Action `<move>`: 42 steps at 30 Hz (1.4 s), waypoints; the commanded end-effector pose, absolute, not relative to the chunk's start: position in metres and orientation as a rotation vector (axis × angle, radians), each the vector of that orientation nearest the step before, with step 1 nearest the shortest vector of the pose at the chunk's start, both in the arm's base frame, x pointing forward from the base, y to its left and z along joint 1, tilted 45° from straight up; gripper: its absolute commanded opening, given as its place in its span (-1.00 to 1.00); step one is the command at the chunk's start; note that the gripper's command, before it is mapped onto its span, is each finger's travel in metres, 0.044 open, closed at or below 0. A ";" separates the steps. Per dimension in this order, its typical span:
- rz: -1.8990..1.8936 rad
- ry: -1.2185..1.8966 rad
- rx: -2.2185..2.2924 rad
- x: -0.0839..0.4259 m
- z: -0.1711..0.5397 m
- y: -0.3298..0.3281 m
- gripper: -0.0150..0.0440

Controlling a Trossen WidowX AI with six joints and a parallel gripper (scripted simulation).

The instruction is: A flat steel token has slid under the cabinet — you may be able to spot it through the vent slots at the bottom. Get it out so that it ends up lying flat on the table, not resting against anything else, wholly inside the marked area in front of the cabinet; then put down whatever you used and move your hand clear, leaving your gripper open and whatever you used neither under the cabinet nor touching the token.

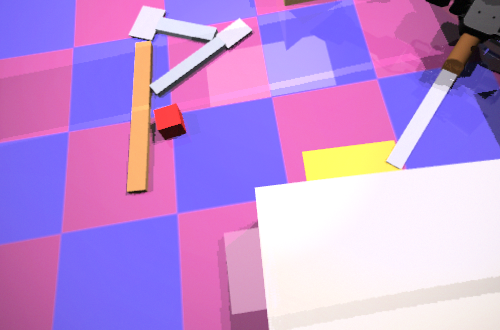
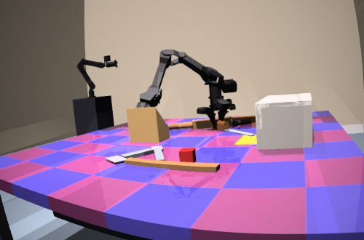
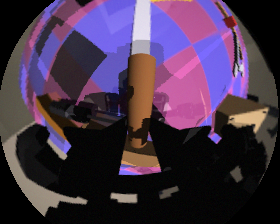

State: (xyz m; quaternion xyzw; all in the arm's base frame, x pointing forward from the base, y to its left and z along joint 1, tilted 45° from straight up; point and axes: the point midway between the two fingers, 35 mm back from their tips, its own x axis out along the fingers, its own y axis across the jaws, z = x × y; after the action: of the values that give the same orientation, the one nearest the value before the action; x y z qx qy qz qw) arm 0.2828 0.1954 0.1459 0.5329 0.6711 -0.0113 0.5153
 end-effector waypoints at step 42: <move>-0.025 1.605 1.282 0.315 0.146 0.189 -0.49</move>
State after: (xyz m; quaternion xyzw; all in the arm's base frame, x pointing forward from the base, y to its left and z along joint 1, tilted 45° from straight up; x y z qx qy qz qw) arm 0.3104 0.1923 0.1468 0.5336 0.6702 -0.0111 0.5157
